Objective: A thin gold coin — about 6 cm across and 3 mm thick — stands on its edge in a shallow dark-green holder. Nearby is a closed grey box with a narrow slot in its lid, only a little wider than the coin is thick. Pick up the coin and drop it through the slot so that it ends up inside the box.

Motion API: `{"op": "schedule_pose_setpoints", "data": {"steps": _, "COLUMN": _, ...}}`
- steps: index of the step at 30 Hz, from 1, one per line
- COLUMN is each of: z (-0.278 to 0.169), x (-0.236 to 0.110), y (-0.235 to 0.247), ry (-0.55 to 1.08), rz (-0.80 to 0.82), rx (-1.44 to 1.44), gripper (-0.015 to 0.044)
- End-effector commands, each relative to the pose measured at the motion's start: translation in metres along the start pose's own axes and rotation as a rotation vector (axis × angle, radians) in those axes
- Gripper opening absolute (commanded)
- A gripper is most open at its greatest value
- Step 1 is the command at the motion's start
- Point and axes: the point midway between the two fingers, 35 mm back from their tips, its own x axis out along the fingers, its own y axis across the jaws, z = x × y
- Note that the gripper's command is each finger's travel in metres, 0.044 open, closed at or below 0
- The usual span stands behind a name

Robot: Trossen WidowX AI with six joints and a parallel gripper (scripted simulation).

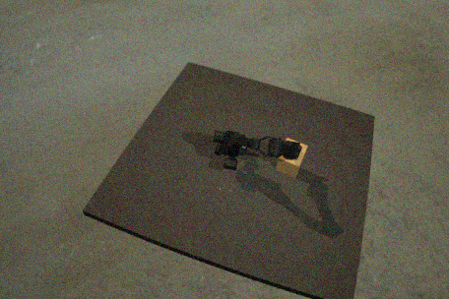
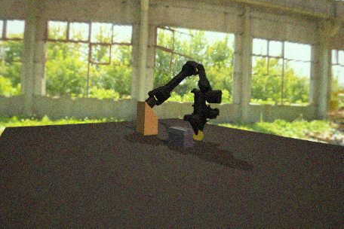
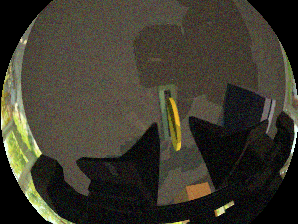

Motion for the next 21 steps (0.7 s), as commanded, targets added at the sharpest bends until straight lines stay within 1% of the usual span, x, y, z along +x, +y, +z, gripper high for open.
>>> {"op": "schedule_pose_setpoints", "data": {"steps": 1, "z": -0.002, "x": 0.008, "y": -0.001, "ry": 0.005, "rz": -0.003, "rx": 0.008, "gripper": 0.0161}}
{"op": "schedule_pose_setpoints", "data": {"steps": 12, "z": -0.003, "x": 0.022, "y": 0.0, "ry": 0.004, "rz": 0.0, "rx": 0.009, "gripper": 0.0161}}
{"op": "schedule_pose_setpoints", "data": {"steps": 18, "z": -0.003, "x": 0.022, "y": 0.0, "ry": 0.004, "rz": 0.0, "rx": 0.009, "gripper": 0.0003}}
{"op": "schedule_pose_setpoints", "data": {"steps": 21, "z": -0.003, "x": 0.022, "y": 0.0, "ry": 0.004, "rz": 0.0, "rx": 0.009, "gripper": 0.0}}
